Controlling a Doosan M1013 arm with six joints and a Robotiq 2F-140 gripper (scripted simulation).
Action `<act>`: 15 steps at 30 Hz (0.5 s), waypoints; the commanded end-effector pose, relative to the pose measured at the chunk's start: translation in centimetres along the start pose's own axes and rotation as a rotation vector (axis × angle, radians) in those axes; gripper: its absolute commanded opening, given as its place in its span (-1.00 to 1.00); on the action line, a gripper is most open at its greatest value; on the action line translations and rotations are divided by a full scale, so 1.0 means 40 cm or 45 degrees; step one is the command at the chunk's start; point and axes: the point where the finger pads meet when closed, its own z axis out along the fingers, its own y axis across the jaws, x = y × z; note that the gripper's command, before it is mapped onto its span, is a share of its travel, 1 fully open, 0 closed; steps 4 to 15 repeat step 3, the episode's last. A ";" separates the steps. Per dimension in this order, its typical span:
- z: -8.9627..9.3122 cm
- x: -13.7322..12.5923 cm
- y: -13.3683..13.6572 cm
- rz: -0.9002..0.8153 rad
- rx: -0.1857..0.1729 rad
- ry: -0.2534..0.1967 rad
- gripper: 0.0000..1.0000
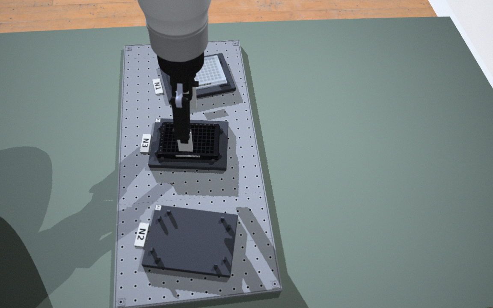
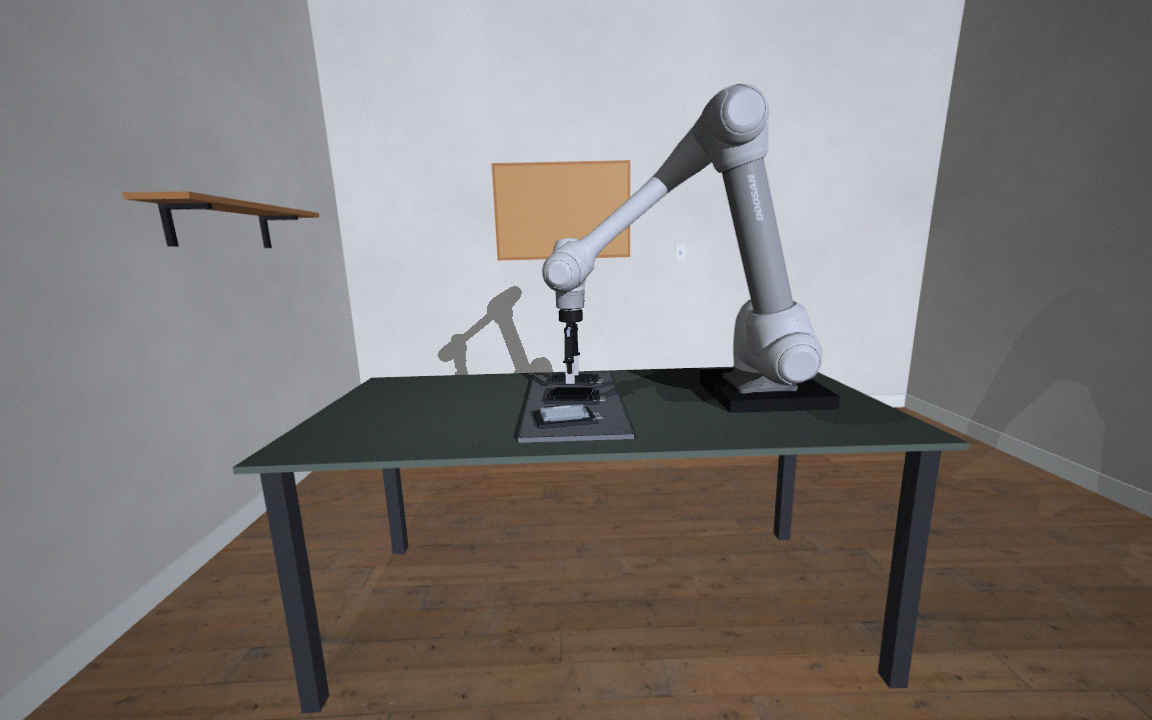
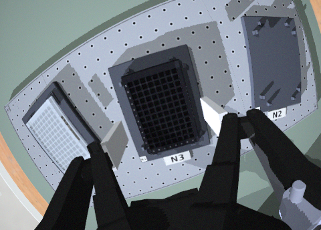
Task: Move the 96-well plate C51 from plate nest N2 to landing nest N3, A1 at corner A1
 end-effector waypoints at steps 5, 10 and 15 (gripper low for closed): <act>0.000 0.000 0.000 0.000 0.000 0.000 0.33; 0.000 0.000 0.000 0.000 0.000 0.000 0.33; 0.000 0.000 0.000 0.000 0.000 0.000 0.33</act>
